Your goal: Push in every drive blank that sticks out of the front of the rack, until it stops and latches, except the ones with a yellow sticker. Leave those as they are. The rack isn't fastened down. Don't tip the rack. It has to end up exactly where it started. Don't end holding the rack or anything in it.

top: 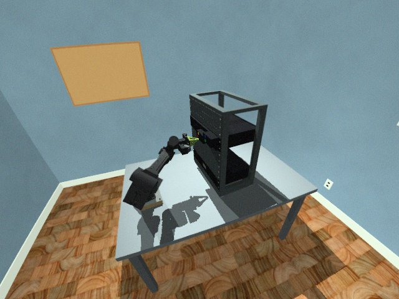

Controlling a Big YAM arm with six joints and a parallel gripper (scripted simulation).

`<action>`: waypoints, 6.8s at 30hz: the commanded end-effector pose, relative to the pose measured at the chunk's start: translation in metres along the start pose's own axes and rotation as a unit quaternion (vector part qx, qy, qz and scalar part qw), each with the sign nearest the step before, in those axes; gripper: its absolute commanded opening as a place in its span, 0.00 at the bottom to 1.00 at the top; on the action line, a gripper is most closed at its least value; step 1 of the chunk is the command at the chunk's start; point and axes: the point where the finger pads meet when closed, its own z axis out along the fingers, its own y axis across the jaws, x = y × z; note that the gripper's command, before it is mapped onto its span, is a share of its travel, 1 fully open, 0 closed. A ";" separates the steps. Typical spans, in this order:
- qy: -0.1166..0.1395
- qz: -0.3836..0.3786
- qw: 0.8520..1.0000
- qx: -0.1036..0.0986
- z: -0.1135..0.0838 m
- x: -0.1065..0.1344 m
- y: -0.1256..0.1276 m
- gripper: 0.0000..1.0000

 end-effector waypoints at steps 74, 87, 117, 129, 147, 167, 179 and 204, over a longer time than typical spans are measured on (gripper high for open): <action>-0.014 0.019 1.000 -0.005 0.063 -0.006 0.013 0.00; -0.013 0.018 1.000 -0.005 0.070 -0.005 0.008 0.00; -0.012 0.017 1.000 -0.003 0.070 -0.004 0.007 0.00; -0.002 0.017 1.000 -0.012 -0.009 0.001 0.001 0.00; -0.009 0.009 1.000 -0.001 -0.046 -0.006 -0.001 0.00; -0.016 0.026 0.999 -0.011 -0.052 -0.099 0.043 0.00; 0.003 -0.003 1.000 0.008 -0.060 -0.106 0.023 0.00; -0.009 0.022 1.000 -0.015 0.002 -0.120 0.047 0.00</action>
